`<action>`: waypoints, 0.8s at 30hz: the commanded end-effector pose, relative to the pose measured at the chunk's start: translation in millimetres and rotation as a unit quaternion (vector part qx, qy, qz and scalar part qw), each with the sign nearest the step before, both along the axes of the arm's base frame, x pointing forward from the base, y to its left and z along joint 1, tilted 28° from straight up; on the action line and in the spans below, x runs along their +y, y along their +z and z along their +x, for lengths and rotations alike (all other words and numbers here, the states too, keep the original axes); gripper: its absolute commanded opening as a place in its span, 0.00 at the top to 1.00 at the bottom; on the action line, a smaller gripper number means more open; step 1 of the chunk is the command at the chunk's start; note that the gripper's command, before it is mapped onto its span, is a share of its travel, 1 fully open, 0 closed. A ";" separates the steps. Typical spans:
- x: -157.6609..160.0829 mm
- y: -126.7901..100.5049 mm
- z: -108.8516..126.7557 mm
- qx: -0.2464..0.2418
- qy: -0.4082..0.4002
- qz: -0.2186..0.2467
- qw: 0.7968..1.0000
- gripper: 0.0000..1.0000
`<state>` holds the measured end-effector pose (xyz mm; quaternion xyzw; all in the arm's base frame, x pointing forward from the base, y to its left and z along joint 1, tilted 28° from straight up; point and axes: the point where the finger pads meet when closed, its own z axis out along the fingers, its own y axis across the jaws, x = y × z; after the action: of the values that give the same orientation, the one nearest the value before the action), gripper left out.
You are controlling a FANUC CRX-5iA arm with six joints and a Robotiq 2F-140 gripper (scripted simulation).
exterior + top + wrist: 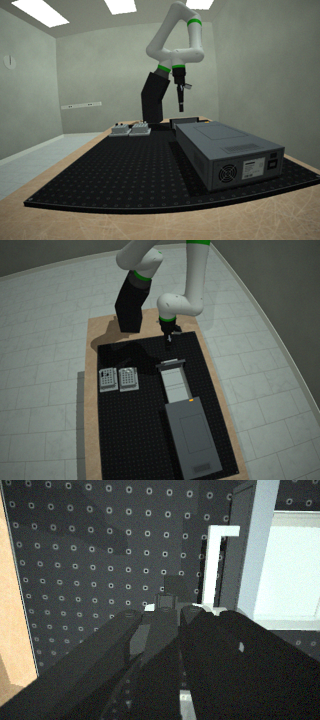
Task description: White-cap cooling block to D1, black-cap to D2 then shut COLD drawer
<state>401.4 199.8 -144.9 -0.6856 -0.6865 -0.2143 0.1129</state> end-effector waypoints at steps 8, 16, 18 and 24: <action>6.5 -12.8 2.7 -0.001 0.000 0.000 1.000 0.90; 10.1 -19.8 3.8 -0.001 0.000 0.000 1.000 0.90; 11.3 -22.2 4.2 -0.001 0.000 0.000 1.000 0.90; 14.9 -29.2 5.3 -0.001 0.000 0.000 1.000 0.90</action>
<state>405.4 212.9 -170.6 -0.6856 -0.6865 -0.2143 0.1129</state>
